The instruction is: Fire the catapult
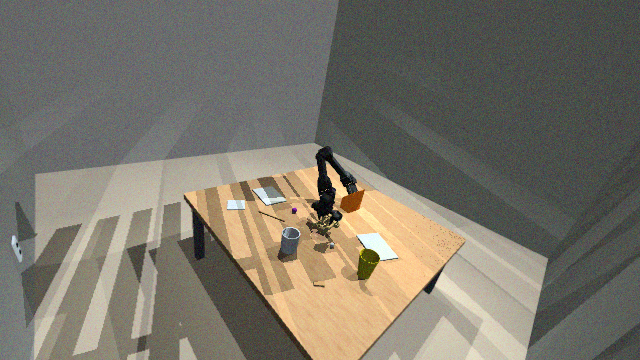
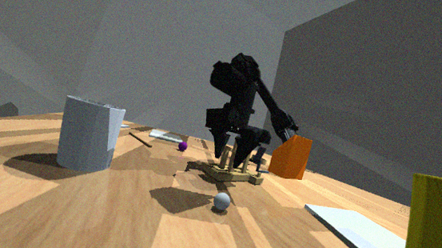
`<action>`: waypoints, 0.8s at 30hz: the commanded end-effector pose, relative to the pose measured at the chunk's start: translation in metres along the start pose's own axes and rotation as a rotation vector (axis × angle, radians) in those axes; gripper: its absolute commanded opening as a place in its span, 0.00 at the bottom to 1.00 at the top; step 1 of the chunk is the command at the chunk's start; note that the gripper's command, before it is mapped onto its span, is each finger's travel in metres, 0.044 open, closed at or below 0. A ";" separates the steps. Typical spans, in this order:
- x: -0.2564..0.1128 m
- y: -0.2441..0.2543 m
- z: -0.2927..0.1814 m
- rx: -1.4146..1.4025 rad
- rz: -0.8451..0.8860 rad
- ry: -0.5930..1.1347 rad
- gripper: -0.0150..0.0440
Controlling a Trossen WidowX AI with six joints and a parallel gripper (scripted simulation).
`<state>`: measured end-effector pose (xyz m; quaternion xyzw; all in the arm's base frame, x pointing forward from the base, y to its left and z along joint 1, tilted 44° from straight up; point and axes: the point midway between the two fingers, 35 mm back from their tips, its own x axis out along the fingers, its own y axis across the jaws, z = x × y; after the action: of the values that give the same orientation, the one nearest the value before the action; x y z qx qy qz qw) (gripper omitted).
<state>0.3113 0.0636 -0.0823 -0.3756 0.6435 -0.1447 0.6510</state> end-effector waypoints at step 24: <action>-0.045 0.000 0.001 -0.002 -0.002 0.000 0.25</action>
<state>0.3074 0.0952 -0.0487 -0.3791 0.6407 -0.1442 0.6518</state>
